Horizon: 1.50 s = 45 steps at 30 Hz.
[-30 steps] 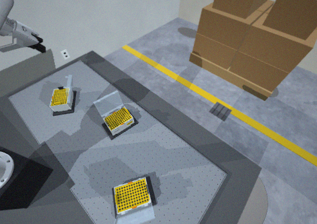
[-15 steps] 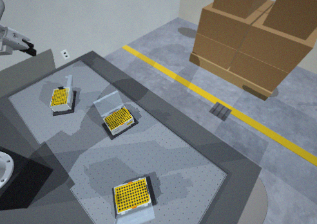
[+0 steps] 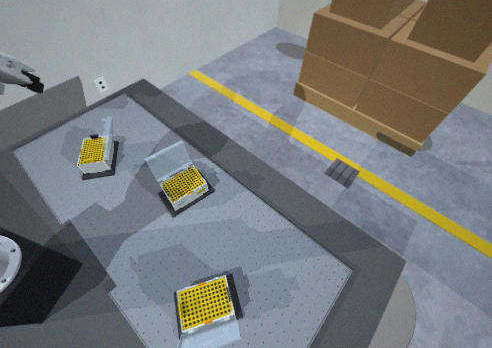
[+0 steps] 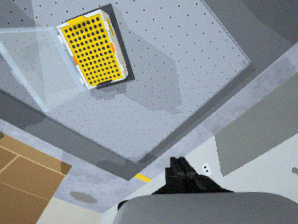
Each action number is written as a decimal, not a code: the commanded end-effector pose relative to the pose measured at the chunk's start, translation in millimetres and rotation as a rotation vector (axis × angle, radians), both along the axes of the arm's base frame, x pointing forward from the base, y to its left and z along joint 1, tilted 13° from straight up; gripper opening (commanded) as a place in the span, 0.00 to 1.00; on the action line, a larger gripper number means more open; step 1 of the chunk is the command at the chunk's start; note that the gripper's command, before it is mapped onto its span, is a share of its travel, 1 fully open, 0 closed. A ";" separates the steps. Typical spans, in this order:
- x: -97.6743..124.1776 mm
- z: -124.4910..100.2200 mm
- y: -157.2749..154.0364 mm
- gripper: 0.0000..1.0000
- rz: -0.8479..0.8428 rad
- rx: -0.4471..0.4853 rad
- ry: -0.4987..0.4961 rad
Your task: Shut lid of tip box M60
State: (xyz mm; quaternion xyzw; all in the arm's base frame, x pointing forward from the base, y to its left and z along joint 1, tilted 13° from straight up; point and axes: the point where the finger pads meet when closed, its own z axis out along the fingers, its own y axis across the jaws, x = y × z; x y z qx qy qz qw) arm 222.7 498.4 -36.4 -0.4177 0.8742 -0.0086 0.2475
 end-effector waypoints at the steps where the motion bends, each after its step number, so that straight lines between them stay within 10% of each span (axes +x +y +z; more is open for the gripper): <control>1: -4.0 -0.4 3.7 0.00 -0.006 0.018 -0.001; 45: 17.0 -176.1 -30.0 0.00 -0.006 0.017 -0.002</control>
